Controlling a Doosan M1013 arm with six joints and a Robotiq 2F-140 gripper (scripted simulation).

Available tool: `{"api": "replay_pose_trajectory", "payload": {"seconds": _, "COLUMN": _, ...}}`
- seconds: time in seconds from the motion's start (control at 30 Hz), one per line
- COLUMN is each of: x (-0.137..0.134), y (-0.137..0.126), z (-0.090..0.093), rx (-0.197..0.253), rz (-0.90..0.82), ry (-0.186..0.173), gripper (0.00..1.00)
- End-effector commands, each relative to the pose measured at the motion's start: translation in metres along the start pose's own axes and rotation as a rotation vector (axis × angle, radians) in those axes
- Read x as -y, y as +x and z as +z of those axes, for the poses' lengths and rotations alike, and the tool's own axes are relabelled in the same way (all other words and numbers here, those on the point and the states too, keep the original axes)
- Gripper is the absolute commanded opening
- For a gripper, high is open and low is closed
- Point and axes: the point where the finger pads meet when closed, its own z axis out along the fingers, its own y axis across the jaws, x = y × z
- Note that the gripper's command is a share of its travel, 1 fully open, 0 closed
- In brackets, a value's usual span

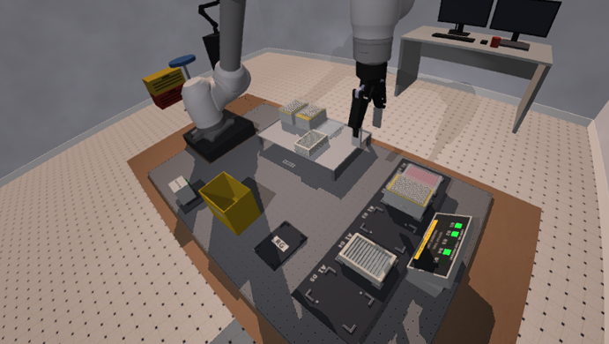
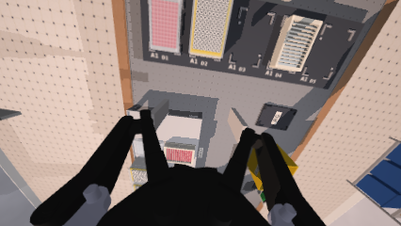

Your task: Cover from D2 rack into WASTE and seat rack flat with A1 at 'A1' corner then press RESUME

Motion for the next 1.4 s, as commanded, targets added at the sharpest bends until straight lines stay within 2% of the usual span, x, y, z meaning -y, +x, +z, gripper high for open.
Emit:
{"api": "replay_pose_trajectory", "payload": {"seconds": 0.0, "x": 0.003, "y": 0.001, "z": -0.001, "rx": 0.001, "rz": 0.005, "ry": 0.003, "gripper": 0.77}}
{"api": "replay_pose_trajectory", "payload": {"seconds": 0.1, "x": 0.003, "y": 0.016, "z": -0.001, "rx": 0.001, "rz": 0.005, "ry": 0.003, "gripper": 0.77}}
{"api": "replay_pose_trajectory", "payload": {"seconds": 0.17, "x": 0.003, "y": 0.016, "z": -0.001, "rx": 0.001, "rz": 0.005, "ry": 0.003, "gripper": 0.77}}
{"api": "replay_pose_trajectory", "payload": {"seconds": 0.67, "x": 0.001, "y": 0.091, "z": 0.0, "rx": 0.001, "rz": 0.005, "ry": 0.003, "gripper": 0.77}}
{"api": "replay_pose_trajectory", "payload": {"seconds": 0.73, "x": 0.001, "y": 0.091, "z": 0.0, "rx": 0.001, "rz": 0.005, "ry": 0.003, "gripper": 0.77}}
{"api": "replay_pose_trajectory", "payload": {"seconds": 1.2, "x": 0.0, "y": 0.161, "z": 0.0, "rx": 0.001, "rz": 0.005, "ry": 0.003, "gripper": 0.77}}
{"api": "replay_pose_trajectory", "payload": {"seconds": 1.37, "x": 0.0, "y": 0.164, "z": 0.0, "rx": 0.001, "rz": 0.005, "ry": 0.003, "gripper": 0.77}}
